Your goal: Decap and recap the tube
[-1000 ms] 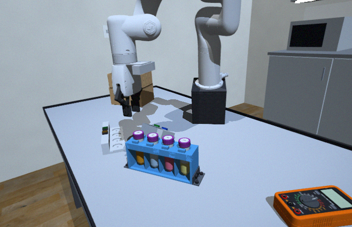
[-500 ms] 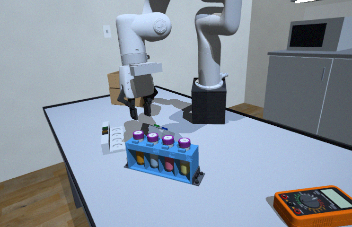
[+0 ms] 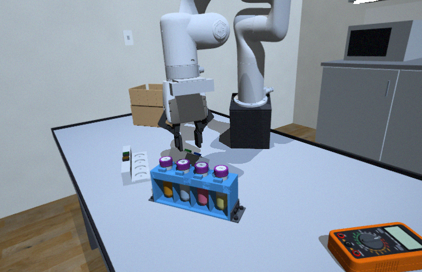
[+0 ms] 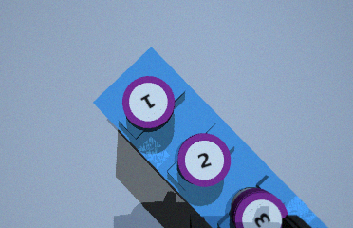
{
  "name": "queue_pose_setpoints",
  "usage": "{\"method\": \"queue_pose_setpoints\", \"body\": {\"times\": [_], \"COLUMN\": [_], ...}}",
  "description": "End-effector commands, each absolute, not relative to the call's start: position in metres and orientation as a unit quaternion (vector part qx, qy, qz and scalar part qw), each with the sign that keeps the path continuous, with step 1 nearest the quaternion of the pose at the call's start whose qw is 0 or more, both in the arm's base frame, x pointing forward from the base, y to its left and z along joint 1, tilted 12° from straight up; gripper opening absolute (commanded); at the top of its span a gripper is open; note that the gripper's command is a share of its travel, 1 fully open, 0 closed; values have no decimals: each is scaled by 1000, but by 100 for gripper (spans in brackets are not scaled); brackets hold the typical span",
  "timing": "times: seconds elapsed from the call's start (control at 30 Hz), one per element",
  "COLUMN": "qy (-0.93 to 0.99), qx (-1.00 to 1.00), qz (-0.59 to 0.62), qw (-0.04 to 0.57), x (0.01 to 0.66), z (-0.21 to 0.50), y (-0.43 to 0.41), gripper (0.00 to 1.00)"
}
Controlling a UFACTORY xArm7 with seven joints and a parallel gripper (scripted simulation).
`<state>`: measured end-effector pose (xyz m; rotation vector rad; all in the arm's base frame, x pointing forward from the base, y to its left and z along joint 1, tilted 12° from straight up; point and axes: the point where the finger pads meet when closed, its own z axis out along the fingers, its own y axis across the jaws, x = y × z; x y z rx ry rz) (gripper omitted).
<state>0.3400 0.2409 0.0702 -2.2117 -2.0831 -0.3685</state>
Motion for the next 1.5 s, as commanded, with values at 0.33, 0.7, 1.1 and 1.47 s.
{"method": "queue_pose_setpoints", "body": {"times": [0.33, 0.7, 1.1, 1.47], "qy": [-678, -678, -678, -678], "qx": [-728, -728, -728, -728], "qz": [-101, -101, -101, -101], "qw": [23, 23, 23, 23], "x": [327, 330, 331, 331], "z": [76, 47, 41, 36], "y": [282, 287, 288, 289], "gripper": [46, 46, 46, 46]}}
